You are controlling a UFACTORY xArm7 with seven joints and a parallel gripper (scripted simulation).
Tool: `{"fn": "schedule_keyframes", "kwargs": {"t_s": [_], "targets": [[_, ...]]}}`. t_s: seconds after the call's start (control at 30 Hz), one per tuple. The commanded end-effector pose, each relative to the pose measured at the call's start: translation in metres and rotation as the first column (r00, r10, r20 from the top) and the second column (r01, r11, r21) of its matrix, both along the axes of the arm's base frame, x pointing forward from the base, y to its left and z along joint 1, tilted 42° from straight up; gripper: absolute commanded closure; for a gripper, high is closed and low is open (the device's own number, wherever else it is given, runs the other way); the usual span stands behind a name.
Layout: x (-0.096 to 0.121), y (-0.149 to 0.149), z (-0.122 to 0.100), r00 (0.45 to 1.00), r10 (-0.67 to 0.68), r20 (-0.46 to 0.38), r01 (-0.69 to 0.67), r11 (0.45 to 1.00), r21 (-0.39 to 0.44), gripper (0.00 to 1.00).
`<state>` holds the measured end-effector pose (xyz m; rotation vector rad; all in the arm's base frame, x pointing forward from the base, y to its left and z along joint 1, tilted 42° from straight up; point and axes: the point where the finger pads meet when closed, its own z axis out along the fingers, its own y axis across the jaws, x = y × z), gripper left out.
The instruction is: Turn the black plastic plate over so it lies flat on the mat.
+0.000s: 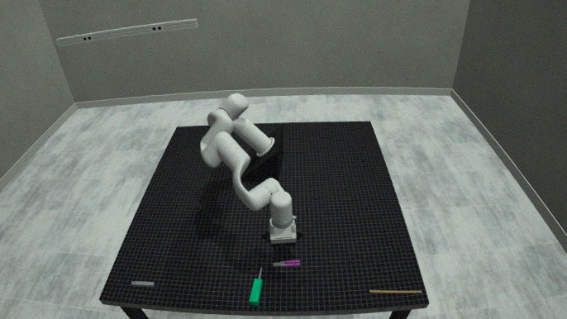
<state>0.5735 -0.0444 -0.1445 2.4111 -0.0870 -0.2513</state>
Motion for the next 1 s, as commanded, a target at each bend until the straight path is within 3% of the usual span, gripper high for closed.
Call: {"fn": "schedule_keyframes", "kwargs": {"t_s": [0.0, 0.73, 0.97], "targets": [[0.004, -0.004, -0.006, 1.000, 0.013, 0.016, -0.013, 1.000, 0.003, 0.18], [0.008, -0.030, -0.036, 0.997, 0.047, 0.056, -0.047, 0.999, 0.002, 0.18], [0.008, -0.031, -0.036, 0.997, 0.047, 0.056, -0.047, 0.999, 0.002, 0.18]]}}
